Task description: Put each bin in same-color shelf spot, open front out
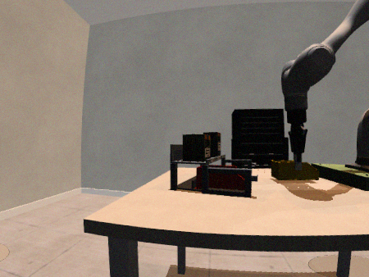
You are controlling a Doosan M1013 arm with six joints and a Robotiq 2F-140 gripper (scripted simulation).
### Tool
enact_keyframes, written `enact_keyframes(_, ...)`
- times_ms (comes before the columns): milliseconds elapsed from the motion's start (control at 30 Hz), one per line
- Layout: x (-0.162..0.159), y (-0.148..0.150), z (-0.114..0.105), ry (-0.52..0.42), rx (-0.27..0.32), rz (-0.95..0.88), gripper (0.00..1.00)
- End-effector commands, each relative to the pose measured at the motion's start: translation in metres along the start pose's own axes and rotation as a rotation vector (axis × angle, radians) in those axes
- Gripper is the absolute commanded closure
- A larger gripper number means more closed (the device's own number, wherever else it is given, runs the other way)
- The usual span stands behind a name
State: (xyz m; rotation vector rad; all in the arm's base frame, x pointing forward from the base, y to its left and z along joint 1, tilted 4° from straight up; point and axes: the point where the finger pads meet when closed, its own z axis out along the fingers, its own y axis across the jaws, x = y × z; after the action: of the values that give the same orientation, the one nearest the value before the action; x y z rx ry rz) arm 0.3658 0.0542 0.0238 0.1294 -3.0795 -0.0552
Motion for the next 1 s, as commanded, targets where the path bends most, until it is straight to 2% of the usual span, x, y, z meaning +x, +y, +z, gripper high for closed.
enact_keyframes(0,0.0,0.0,-0.003,0.0,0.0,0.0,0.9)
enact_keyframes(400,0.0,0.0,-0.017,0.0,0.0,0.0,0.9)
enact_keyframes(967,0.0,0.0,-0.021,0.0,0.0,0.0,0.9)
